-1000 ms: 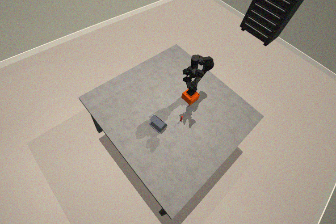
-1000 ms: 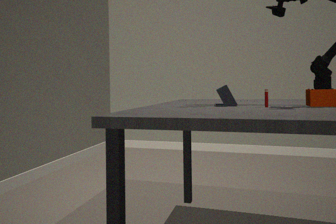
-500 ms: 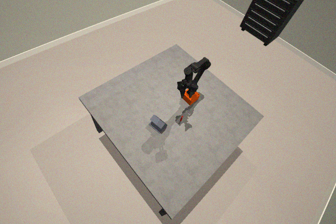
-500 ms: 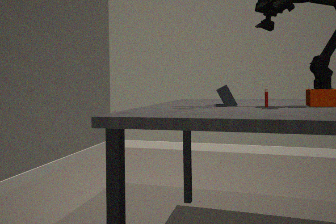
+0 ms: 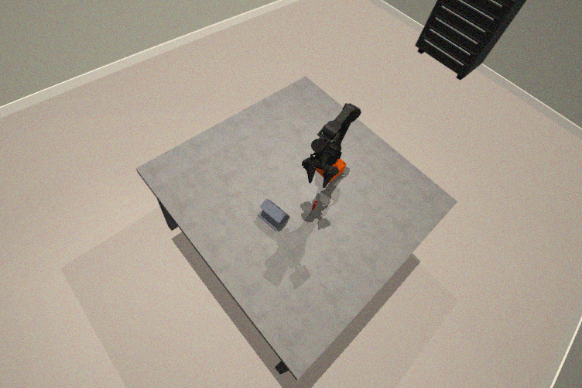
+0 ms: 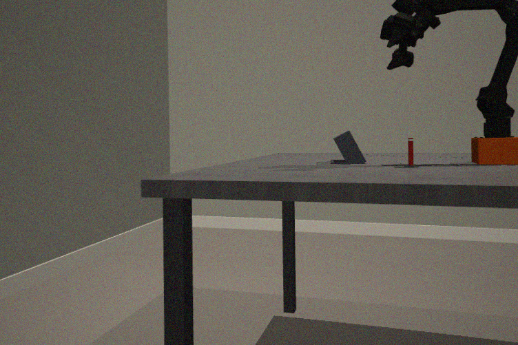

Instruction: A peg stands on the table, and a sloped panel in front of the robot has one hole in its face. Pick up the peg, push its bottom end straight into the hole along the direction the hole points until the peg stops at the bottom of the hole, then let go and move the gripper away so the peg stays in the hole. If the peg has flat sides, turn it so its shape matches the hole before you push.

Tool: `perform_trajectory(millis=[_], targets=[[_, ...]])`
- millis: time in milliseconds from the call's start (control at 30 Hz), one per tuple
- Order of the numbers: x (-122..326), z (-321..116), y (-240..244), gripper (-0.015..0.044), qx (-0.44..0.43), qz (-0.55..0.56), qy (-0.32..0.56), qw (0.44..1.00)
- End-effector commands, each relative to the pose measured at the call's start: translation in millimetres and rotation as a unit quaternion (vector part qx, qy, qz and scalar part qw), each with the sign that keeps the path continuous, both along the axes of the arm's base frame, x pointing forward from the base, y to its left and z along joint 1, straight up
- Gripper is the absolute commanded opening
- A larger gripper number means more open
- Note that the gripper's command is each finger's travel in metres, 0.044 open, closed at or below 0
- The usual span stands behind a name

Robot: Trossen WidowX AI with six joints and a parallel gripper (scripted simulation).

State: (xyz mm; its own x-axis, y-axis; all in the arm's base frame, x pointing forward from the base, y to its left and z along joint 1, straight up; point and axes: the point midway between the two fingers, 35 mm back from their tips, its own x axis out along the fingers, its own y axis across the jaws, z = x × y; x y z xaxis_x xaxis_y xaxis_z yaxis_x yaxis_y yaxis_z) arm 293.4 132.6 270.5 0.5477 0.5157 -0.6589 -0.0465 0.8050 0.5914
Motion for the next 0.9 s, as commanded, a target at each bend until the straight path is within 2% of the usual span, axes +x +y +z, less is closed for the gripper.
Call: perform_trajectory(millis=[0,433,867], targets=[[2.7,-22.5,3.4,0.044,-0.033,0.016,0.021,0.999],[-1.7,-96.4,16.5,0.044,-0.159,0.098,0.085,0.979],[-21.0,-163.8,20.7,0.044,-0.282,0.203,0.144,0.927]])
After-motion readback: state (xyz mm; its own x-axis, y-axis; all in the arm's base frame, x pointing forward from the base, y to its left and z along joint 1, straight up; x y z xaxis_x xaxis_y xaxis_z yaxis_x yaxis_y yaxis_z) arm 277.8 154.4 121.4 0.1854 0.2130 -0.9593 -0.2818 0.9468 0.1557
